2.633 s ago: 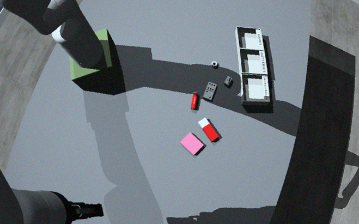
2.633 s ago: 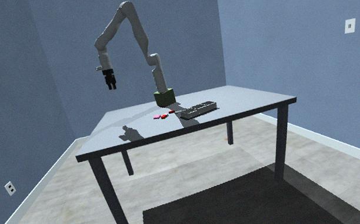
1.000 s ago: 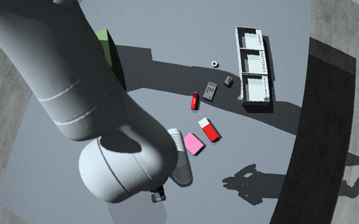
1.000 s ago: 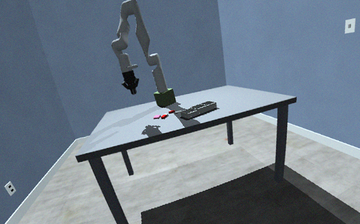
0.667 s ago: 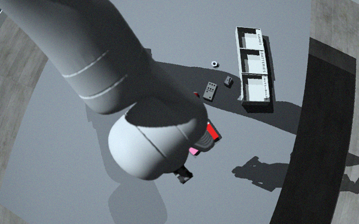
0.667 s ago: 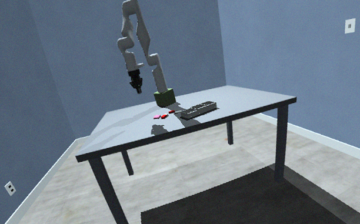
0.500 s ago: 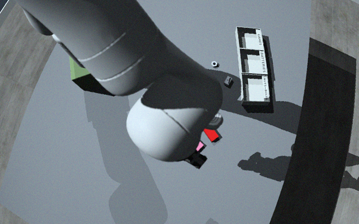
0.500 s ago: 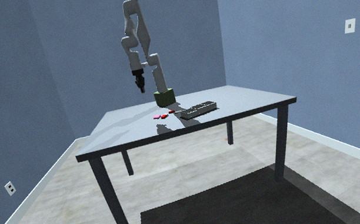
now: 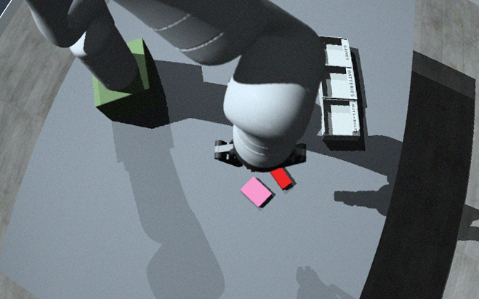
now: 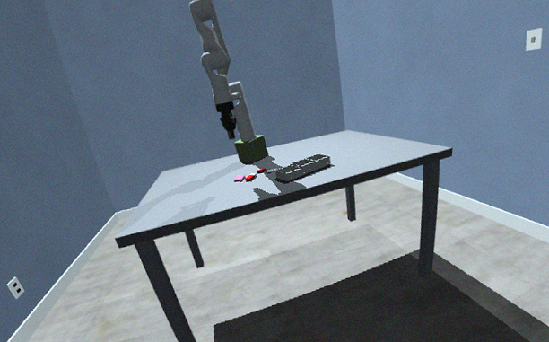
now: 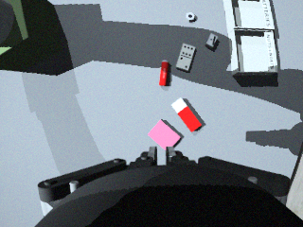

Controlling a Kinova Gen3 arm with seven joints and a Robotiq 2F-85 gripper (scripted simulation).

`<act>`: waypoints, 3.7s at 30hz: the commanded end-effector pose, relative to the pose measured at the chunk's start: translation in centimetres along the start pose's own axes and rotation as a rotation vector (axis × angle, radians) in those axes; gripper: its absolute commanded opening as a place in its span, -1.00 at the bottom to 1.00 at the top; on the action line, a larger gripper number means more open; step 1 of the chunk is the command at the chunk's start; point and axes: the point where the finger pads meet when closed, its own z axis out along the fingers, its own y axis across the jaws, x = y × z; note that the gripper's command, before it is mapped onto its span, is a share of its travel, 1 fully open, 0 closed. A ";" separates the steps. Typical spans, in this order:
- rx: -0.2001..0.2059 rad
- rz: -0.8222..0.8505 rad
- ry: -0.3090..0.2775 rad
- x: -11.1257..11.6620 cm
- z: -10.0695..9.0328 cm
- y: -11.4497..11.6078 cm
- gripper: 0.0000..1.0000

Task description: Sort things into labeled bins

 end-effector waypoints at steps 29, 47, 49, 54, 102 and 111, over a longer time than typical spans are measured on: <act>-0.024 -1.289 -0.067 11.2 -0.7 4.3 -0.82; -0.044 -0.821 -0.062 12.2 4.3 10.1 -0.82; -0.048 -0.735 -0.057 12.5 5.4 11.3 -0.82; -0.057 -0.527 -0.045 13.3 8.3 14.2 -0.82; -0.063 1.542 0.010 14.0 11.8 17.3 -0.82; -0.073 1.527 0.019 14.0 12.3 17.7 -0.82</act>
